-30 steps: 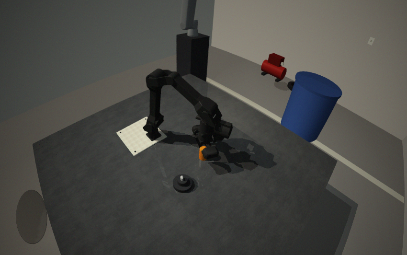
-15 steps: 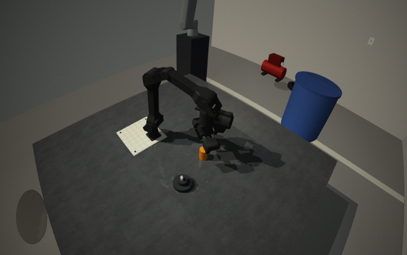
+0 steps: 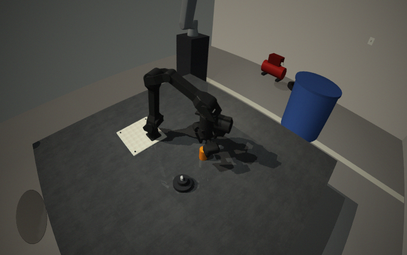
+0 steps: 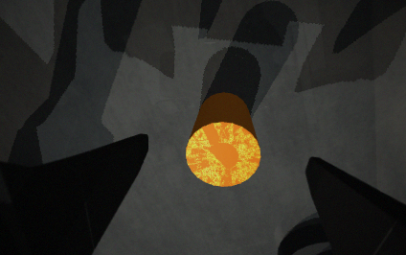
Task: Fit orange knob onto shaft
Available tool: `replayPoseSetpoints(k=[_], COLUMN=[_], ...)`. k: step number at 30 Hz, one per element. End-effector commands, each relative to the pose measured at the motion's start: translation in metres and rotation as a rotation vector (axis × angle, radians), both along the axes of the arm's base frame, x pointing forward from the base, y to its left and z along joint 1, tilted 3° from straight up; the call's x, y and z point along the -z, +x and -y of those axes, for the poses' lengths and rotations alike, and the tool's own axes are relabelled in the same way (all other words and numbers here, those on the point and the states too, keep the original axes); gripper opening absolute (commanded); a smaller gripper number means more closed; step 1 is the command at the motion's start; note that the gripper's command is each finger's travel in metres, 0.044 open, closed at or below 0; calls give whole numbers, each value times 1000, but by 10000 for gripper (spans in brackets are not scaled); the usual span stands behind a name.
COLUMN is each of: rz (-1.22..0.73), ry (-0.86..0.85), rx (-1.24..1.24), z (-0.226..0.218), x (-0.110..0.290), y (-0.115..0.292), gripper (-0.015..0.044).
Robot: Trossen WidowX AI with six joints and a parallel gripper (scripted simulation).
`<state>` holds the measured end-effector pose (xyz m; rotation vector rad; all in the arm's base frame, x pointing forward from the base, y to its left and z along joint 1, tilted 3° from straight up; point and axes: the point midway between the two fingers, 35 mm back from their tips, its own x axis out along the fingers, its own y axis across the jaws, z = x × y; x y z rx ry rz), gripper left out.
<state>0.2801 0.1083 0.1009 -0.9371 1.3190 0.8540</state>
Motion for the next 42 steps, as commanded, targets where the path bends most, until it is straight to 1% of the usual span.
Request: replayPoseSetpoints(k=[1, 28, 39, 42], rz=[-3, -3, -3, -3], ry=[2, 2, 2, 2], rx=[-2, -2, -2, -2], z=[0, 1, 1, 1], x=[8, 48, 48, 48], y=[0, 1, 1, 1], gripper=[440, 440, 151, 131])
